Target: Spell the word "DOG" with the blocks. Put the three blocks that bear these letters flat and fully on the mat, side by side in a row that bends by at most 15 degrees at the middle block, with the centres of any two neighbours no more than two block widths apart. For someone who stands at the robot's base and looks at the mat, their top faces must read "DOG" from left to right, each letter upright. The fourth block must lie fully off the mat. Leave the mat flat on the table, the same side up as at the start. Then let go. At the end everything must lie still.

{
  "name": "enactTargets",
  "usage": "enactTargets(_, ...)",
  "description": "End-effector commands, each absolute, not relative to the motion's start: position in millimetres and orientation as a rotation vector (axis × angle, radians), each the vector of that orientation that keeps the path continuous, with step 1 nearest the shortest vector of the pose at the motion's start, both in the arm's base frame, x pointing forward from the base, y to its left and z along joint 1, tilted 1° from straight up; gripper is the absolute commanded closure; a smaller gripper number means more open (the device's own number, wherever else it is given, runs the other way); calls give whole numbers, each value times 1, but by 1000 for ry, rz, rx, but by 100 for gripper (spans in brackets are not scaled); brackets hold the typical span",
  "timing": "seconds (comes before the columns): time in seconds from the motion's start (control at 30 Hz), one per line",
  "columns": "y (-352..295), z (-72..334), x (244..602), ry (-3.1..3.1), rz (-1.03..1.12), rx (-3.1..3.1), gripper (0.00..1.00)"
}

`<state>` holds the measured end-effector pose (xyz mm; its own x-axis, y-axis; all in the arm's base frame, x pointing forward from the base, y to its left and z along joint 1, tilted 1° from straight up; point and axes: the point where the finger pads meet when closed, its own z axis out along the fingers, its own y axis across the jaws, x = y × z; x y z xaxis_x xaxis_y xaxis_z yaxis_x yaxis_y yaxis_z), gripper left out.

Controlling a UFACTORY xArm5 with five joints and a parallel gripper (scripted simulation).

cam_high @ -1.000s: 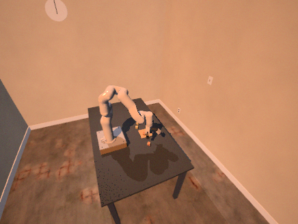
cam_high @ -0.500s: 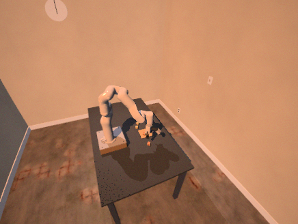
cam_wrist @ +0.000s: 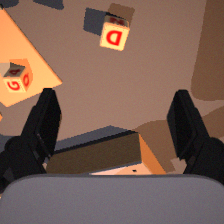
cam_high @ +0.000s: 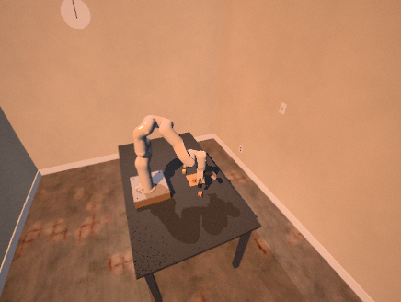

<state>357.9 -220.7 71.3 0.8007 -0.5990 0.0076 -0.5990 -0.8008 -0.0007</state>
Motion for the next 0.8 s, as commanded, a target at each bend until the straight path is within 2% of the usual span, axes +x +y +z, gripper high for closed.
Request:
enactTargets(0.0,-221,69,359,-781,18,3039,0)
enactTargets(0.77,-221,51,361,158,15,3131,0)
